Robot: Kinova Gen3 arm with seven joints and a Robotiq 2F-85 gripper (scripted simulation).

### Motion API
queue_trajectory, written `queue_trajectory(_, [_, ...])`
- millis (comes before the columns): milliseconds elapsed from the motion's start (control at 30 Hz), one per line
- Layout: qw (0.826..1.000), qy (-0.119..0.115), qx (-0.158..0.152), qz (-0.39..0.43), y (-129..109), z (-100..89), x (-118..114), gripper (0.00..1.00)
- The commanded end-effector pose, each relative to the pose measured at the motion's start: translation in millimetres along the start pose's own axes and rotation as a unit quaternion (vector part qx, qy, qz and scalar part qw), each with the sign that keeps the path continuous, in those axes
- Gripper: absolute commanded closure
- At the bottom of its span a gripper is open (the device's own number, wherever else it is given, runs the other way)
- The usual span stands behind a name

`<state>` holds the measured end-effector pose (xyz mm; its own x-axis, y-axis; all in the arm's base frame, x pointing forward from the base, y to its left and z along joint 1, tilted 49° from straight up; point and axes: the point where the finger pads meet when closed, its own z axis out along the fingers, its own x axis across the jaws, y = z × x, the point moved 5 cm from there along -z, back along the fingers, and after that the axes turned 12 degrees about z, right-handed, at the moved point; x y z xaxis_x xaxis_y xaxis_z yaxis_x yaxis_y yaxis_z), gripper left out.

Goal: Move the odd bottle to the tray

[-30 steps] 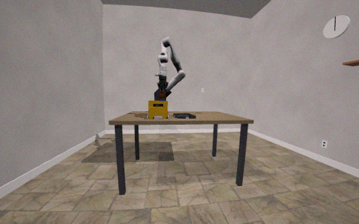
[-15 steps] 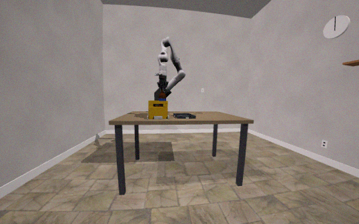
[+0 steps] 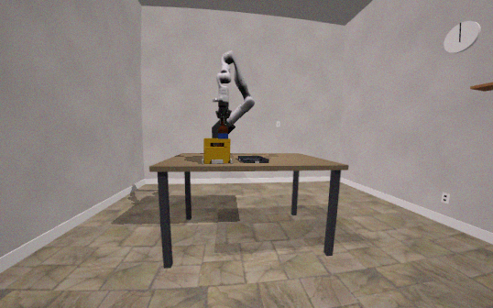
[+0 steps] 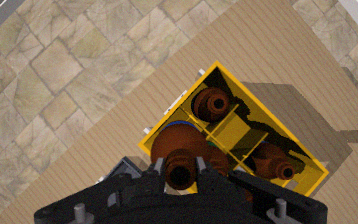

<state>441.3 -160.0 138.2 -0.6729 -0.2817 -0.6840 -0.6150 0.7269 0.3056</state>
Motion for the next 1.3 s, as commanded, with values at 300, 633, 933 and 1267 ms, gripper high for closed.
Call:
queue_trajectory(300, [1.0,-0.001,0.002,0.002,-2,-15.9,0,1.0])
queue_trajectory(633, [1.0,-0.001,0.002,0.002,-2,-22.2,0,1.0])
queue_trajectory(933, [1.0,-0.001,0.001,0.002,-2,-23.8,0,1.0])
queue_trajectory(1267, [1.0,-0.001,0.001,0.001,-2,-23.8,0,1.0])
